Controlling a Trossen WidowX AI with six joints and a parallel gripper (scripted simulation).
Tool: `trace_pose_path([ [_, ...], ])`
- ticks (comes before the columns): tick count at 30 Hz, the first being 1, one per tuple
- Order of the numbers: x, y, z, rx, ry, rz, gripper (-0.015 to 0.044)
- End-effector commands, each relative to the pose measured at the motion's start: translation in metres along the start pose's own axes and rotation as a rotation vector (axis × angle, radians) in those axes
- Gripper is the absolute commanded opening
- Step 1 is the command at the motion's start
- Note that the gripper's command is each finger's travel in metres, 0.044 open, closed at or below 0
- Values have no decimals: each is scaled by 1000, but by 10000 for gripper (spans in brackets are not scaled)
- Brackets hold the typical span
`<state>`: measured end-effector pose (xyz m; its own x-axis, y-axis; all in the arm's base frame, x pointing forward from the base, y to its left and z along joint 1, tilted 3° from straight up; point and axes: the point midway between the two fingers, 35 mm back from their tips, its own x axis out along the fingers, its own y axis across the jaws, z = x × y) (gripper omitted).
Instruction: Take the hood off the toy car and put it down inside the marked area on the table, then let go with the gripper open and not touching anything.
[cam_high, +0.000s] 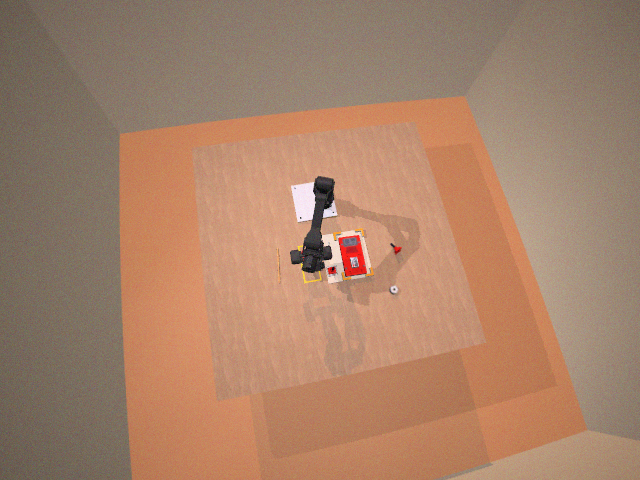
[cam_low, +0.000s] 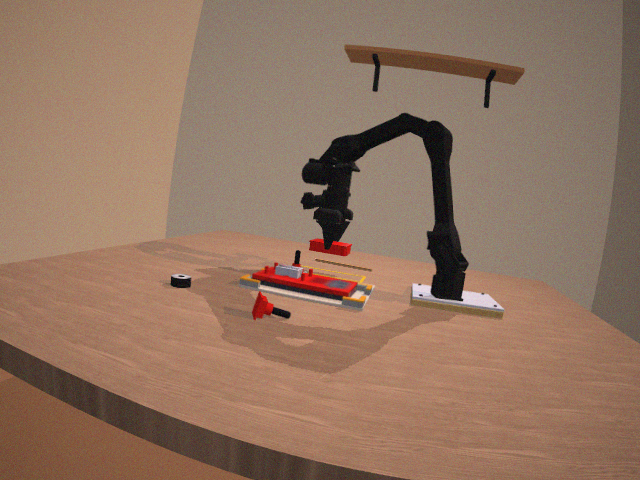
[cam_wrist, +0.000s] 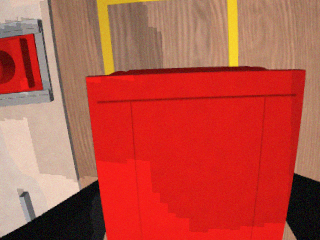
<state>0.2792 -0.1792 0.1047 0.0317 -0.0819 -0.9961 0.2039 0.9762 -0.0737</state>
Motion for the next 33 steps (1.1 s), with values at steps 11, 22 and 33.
trace_pose_path([
  [11, 13, 1, -1, -4, 1, 4, 0],
  [22, 23, 1, -1, -4, 1, 4, 0],
  [33, 32, 2, -3, -4, 2, 4, 0],
])
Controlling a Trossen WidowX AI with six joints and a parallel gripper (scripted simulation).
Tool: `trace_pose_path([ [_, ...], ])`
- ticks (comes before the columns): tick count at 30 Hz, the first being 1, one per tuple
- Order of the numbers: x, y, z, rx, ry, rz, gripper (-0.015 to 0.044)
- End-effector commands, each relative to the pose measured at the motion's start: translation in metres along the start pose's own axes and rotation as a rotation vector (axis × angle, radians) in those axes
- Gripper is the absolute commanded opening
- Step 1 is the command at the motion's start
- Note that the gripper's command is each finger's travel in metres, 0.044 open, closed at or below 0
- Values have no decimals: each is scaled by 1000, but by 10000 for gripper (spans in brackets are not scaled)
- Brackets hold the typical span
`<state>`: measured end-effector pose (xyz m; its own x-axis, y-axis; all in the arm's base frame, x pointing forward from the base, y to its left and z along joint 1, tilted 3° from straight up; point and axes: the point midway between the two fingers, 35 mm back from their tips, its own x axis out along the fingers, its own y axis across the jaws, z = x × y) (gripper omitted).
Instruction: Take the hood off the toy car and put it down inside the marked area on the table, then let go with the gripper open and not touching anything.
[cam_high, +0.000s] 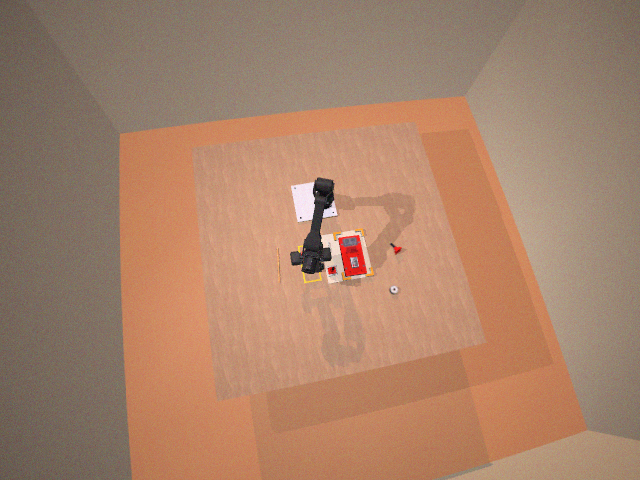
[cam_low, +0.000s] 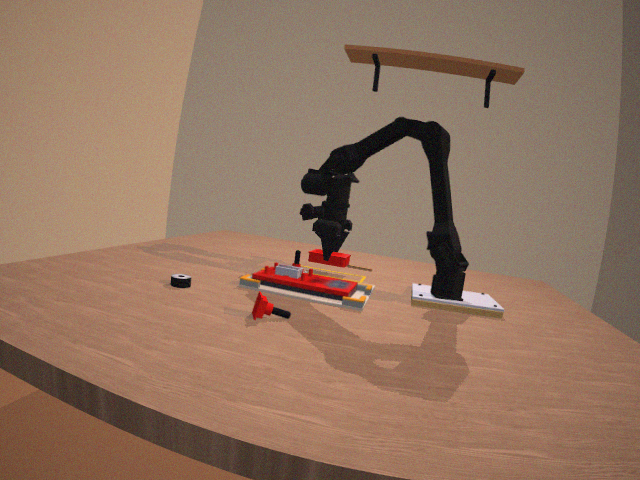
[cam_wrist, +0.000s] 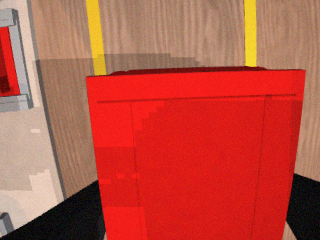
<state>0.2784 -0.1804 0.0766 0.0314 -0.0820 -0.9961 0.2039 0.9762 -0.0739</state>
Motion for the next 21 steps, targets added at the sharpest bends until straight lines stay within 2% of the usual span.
trace_pose_path([
  [1, 5, 1, -1, -4, 1, 4, 0],
  [21, 14, 1, -1, -4, 1, 4, 0],
])
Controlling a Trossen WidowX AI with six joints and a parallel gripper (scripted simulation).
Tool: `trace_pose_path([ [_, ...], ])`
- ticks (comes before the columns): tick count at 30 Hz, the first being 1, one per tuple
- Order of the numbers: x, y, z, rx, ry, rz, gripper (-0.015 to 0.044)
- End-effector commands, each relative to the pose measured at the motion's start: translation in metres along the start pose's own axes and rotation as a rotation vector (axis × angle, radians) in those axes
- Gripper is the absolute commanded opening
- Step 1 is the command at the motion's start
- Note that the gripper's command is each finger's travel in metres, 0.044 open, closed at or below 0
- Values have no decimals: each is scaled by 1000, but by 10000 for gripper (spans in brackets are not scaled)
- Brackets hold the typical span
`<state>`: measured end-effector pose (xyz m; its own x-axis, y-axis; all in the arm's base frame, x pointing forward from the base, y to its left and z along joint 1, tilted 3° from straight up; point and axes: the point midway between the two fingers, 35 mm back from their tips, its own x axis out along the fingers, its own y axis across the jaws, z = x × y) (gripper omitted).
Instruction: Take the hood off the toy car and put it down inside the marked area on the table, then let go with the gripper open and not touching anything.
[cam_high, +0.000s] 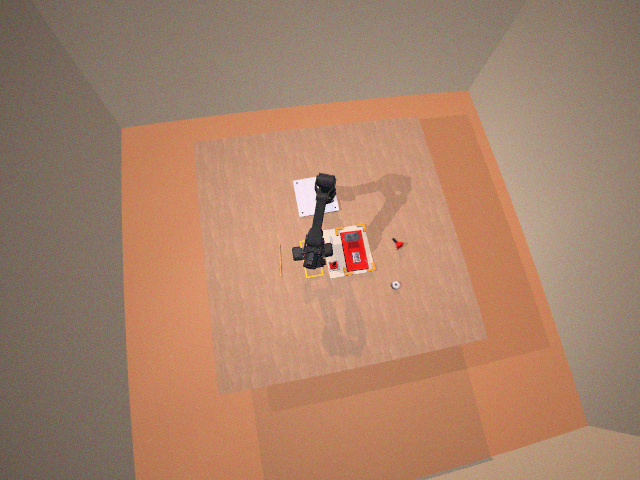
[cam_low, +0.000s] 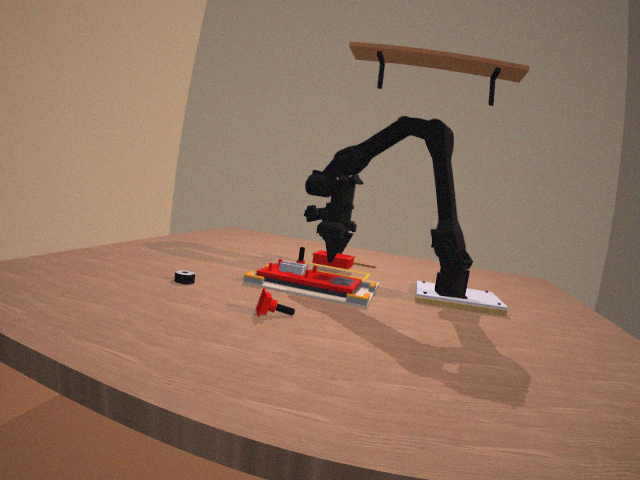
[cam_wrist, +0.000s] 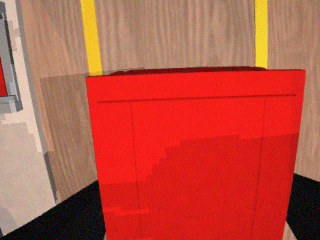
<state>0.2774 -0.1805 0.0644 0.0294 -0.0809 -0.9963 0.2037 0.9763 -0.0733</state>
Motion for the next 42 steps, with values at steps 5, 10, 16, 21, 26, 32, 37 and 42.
trace_pose_path([
  [5, 5, 0, 0, -3, -1, 3, 0],
  [10, 7, 0, 0, -3, -1, 3, 0],
  [16, 10, 1, 0, -3, -1, 3, 0],
  [21, 12, 1, 0, -3, -1, 3, 0],
  [26, 15, 1, 0, -3, -1, 3, 0],
  [32, 15, 0, 0, 0, 0, 0, 53],
  [37, 15, 0, 0, 0, 0, 0, 184],
  [42, 15, 0, 0, 0, 0, 0, 315],
])
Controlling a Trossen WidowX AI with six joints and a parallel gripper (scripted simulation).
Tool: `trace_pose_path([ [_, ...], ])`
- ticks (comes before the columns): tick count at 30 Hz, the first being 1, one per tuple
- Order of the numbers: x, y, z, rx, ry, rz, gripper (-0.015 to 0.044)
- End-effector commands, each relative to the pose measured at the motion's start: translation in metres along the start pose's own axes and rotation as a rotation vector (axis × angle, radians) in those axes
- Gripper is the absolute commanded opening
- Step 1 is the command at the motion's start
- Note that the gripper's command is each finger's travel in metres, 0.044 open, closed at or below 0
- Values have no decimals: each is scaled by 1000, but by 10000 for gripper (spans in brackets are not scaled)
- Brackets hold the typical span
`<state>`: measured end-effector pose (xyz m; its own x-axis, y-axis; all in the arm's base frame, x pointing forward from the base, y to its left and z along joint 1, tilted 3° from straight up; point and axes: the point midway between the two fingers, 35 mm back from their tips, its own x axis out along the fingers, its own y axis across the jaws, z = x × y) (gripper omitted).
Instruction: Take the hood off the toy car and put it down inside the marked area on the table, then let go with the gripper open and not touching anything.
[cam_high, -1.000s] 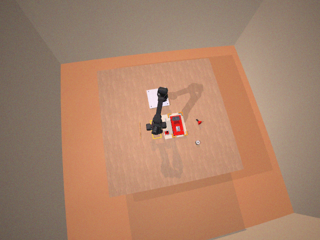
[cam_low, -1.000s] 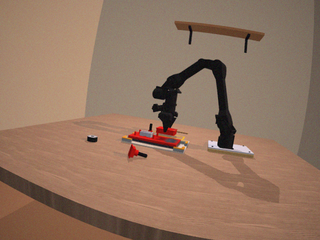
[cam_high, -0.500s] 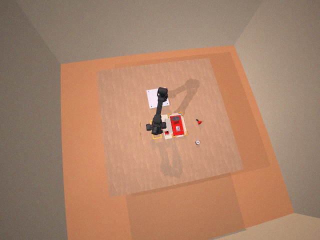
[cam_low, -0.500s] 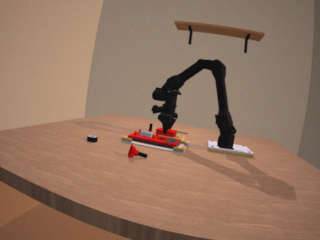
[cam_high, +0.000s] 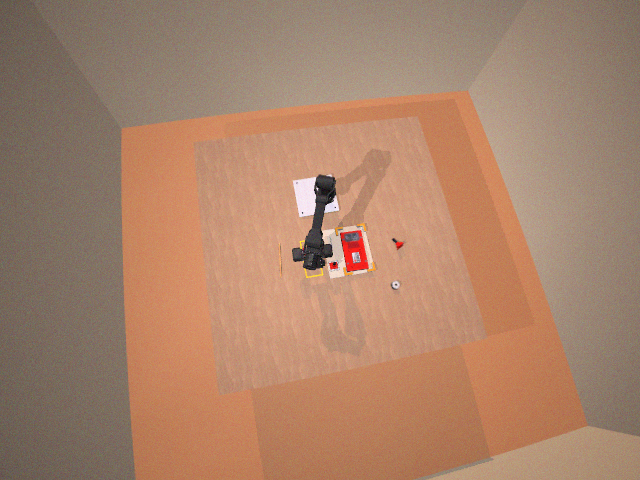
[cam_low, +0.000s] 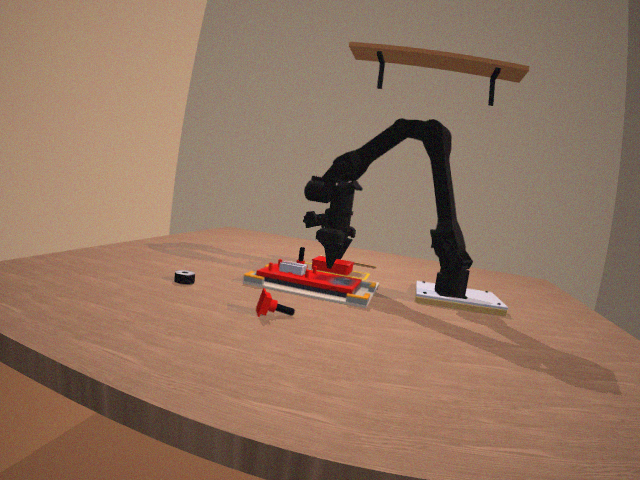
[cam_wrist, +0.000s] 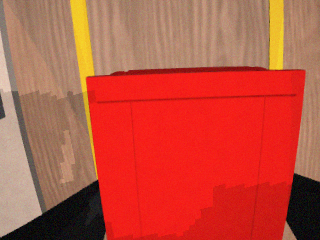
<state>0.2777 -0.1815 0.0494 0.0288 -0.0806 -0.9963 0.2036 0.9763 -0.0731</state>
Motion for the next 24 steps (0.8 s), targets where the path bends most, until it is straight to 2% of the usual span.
trace_pose_path([
  [1, 0, 0, 0, 0, -1, 0, 341],
  [5, -3, 0, 0, 0, -1, 0, 440],
  [13, -71, -1, 1, 0, 1, 6, 440],
  [24, -74, -1, 0, 0, 1, 6, 440],
])
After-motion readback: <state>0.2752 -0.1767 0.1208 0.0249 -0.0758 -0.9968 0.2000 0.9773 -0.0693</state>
